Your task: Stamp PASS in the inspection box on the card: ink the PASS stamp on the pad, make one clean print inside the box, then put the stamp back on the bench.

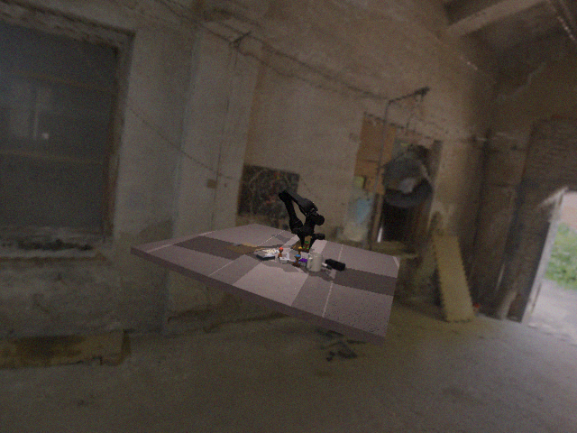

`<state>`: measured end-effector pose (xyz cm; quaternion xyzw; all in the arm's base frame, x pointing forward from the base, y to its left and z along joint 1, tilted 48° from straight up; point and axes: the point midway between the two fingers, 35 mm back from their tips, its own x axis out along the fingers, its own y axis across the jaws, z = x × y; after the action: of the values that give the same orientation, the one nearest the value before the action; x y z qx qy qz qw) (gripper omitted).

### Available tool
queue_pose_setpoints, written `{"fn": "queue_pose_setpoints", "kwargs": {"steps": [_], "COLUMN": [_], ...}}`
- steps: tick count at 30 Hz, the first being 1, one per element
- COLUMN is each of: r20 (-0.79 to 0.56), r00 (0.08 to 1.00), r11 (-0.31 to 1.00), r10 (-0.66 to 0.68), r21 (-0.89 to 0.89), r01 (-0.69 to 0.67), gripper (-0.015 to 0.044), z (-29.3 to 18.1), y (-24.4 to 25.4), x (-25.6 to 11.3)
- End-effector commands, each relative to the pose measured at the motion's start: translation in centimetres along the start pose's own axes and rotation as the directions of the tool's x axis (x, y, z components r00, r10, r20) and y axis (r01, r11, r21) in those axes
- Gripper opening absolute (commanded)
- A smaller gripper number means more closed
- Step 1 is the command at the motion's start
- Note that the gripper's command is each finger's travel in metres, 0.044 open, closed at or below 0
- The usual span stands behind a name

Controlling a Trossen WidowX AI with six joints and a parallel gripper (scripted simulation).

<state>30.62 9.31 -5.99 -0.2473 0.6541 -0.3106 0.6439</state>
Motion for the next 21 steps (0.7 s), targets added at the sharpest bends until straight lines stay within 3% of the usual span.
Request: {"fn": "queue_pose_setpoints", "kwargs": {"steps": [1,21], "r20": [-0.001,-0.001], "r00": [1.000,1.000], "r11": [1.000,1.000], "r10": [-0.002,-0.002], "r21": [-0.001,0.000], "r01": [0.002,0.002], "gripper": [0.0000,0.0000], "z": [-0.1,-0.1], "y": [0.0,0.1], "x": [0.3,1.6]}}
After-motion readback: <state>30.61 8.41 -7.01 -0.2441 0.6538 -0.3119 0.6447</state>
